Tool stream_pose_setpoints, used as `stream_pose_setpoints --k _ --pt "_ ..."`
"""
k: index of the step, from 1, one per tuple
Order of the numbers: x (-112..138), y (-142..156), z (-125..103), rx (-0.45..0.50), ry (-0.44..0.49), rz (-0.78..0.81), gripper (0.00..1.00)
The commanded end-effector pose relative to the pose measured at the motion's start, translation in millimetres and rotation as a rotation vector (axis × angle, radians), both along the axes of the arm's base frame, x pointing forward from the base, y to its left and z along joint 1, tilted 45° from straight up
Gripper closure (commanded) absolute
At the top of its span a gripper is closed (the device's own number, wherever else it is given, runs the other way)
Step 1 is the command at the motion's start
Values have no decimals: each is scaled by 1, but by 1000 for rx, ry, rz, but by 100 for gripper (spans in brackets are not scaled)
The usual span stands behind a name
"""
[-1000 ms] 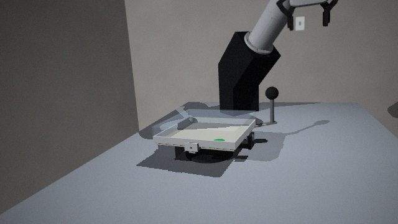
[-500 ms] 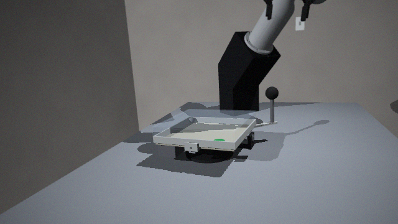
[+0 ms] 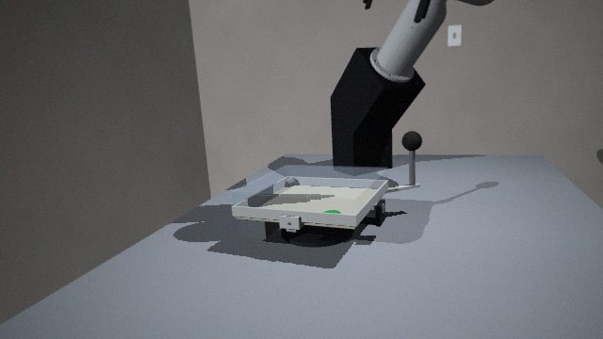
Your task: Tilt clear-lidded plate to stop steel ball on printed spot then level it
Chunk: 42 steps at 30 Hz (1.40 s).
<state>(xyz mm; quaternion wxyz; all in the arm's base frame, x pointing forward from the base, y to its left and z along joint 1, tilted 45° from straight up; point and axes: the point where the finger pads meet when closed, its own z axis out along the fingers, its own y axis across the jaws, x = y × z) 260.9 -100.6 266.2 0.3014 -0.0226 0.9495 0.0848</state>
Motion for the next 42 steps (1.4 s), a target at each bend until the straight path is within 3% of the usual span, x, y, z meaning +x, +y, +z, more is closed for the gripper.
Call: stream_pose_setpoints --k 1,6,9,19,22,23,24,29,37,39,42 --pt "4 -13 2 -33 -3 -9 0" --pt "6 -23 3 -58 -4 -14 0" --pt "17 -68 8 -180 0 -39 0" --pt "26 -115 15 -313 13 -62 0" --pt "27 -116 15 -315 13 -62 0" --pt "29 -132 17 -362 20 -69 0" --pt "31 -135 8 -370 27 -57 0" --pt "39 -101 -61 -297 43 59 0" --pt "42 -64 -103 -237 33 151 0" --pt "42 -64 -103 -237 33 151 0" --pt "43 -35 -123 -196 17 212 0"
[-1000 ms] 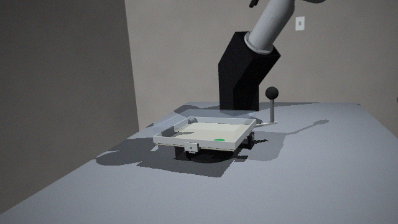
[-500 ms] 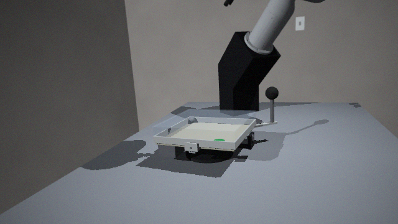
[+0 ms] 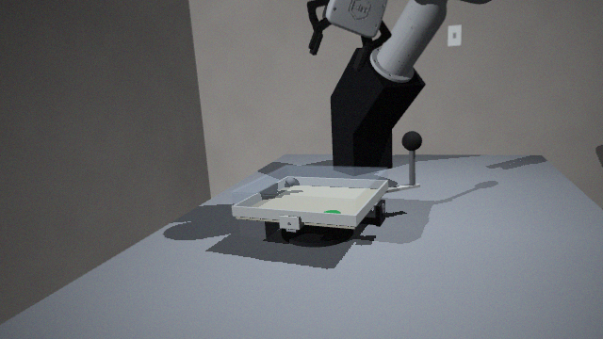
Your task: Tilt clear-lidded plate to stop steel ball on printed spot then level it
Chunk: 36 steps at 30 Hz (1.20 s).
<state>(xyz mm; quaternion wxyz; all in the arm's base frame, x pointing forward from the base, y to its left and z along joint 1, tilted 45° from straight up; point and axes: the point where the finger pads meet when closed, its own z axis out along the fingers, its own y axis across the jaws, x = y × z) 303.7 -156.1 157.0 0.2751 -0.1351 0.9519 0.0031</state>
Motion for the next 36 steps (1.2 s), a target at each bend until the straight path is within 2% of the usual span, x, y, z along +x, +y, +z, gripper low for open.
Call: stream_pose_setpoints --k 1,4,10,15,22,28,36 --pt "1 32 -21 47 -8 67 0" --pt "0 64 -34 92 -23 128 0" --pt "-2 108 -45 153 -53 207 0" --pt "-2 118 -46 166 -61 225 0" --pt "-6 164 -45 233 -107 305 0" --pt "-8 181 -42 257 -126 333 0" --pt "-9 184 -41 261 -130 338 0"
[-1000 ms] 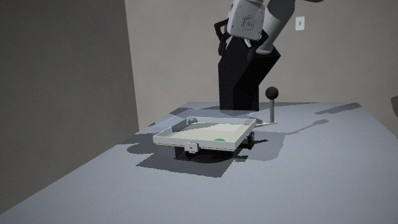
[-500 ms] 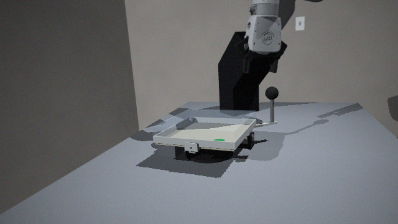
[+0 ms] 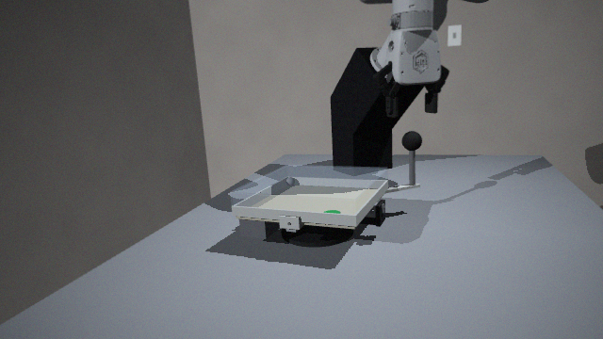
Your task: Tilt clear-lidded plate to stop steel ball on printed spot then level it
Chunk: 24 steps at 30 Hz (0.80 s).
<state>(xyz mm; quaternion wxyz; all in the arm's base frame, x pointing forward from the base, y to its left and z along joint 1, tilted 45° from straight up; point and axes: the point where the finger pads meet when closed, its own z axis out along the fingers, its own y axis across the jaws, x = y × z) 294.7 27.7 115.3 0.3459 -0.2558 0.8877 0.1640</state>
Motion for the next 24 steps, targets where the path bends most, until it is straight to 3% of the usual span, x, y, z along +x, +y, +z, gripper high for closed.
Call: stream_pose_setpoints --k 1,2,3,24 --pt "0 0 0 0 -1 0 0" --pt "0 0 0 0 -1 0 0" --pt "0 0 0 0 -1 0 39" --pt "0 0 0 0 -1 0 39"
